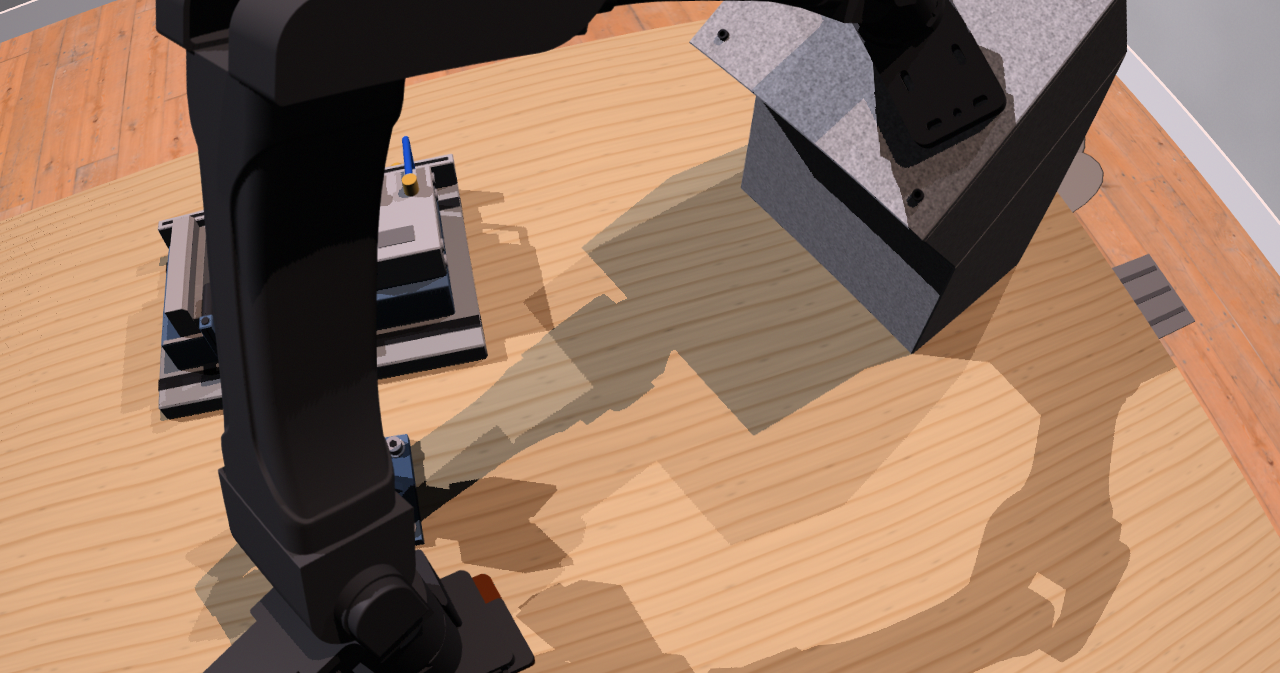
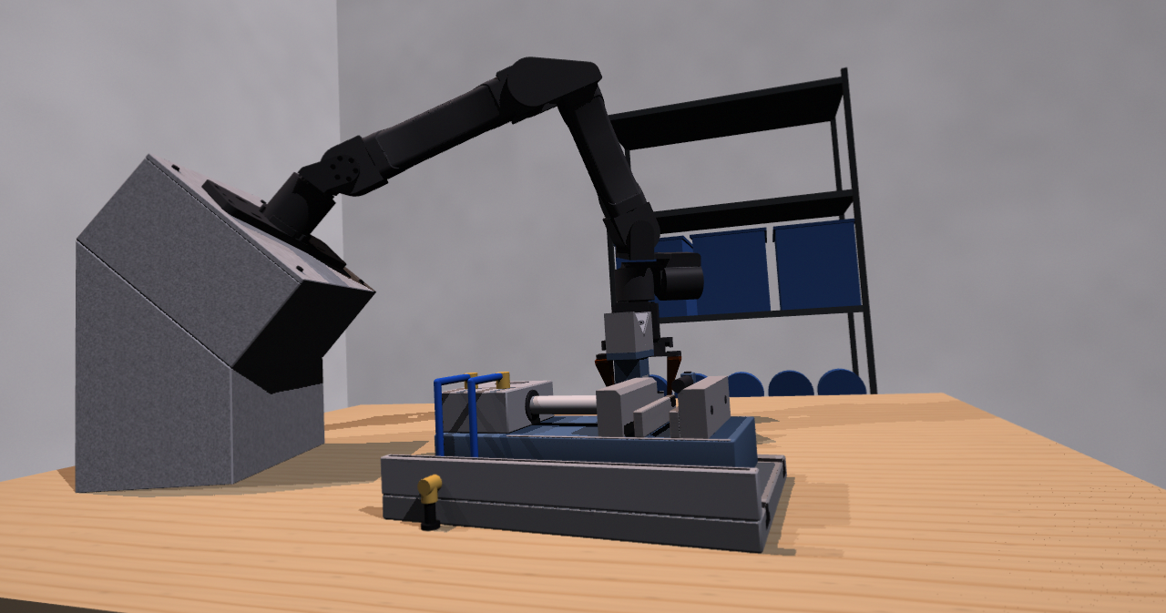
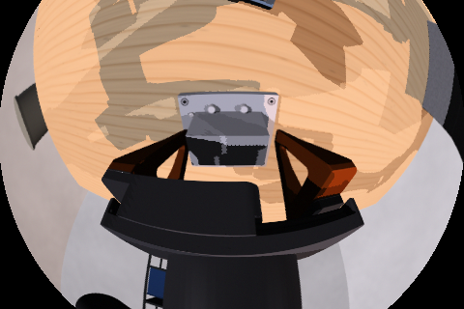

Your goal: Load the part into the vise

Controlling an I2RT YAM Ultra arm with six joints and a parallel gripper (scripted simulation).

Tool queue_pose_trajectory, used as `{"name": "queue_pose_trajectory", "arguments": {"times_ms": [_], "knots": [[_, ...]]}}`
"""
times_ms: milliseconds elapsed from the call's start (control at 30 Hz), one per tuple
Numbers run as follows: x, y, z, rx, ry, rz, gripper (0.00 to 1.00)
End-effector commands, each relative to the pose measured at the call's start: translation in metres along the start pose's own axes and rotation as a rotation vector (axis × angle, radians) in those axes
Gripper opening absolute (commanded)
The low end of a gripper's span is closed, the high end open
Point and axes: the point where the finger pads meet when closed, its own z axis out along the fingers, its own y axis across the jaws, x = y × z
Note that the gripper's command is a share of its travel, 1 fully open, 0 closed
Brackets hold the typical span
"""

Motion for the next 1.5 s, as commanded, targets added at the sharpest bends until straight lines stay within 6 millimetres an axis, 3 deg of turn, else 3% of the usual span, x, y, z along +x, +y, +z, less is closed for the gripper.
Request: {"name": "queue_pose_trajectory", "arguments": {"times_ms": [0,167,267,433,733,1467], "knots": [[0.002,0.015,-0.004,-0.032,0.009,0.002,0.81],[0.001,0.020,-0.007,-0.045,0.010,0.007,0.81],[0.002,0.012,0.003,-0.023,0.005,0.000,0.81],[0.004,0.022,-0.009,-0.053,0.016,0.005,0.81],[0.002,0.016,0.001,-0.035,0.009,0.003,0.81],[0.002,0.016,0.001,-0.034,0.009,0.003,0.81]]}}
